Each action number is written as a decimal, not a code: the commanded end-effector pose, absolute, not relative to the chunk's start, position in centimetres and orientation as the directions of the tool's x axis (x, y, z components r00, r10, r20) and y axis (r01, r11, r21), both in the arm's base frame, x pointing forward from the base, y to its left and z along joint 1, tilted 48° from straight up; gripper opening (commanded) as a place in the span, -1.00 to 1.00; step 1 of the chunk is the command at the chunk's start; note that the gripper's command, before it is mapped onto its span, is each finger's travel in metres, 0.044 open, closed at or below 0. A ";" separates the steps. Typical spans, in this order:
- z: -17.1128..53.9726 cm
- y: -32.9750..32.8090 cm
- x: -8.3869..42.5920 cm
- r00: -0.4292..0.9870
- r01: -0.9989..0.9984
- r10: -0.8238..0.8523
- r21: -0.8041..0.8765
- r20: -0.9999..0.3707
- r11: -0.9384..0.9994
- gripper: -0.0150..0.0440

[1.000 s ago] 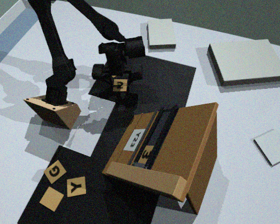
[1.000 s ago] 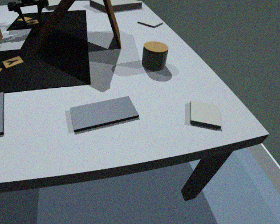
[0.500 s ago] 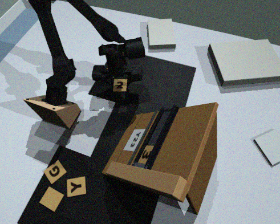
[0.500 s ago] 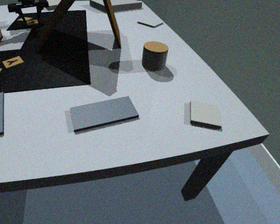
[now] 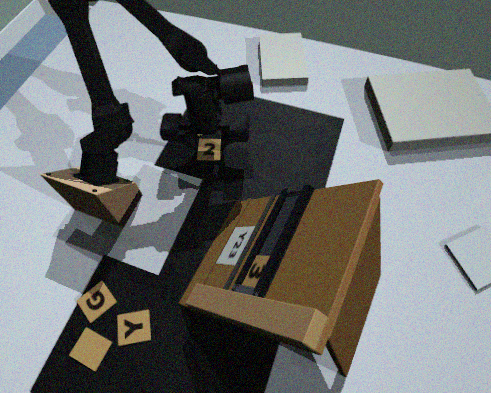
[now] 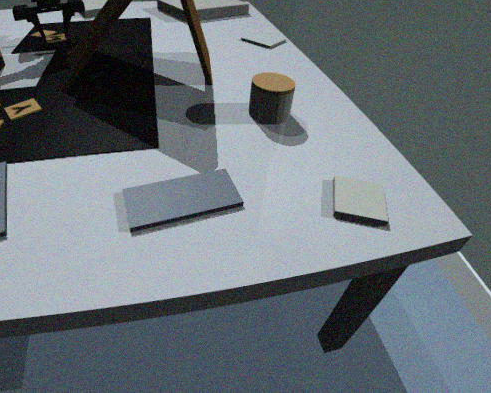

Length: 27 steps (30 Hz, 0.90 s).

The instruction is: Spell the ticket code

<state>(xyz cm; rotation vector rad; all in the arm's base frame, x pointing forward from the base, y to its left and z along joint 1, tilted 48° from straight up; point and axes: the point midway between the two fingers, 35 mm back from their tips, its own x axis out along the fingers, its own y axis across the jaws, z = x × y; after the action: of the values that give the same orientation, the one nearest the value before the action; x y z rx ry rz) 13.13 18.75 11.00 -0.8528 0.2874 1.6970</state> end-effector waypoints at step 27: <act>11.9 17.0 13.1 -0.077 -0.918 0.742 -0.244 -0.666 -0.313 -0.49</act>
<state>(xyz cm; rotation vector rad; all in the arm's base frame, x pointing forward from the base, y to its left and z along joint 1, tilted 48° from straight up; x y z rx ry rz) 13.06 17.08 11.64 -0.8545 0.2897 1.6968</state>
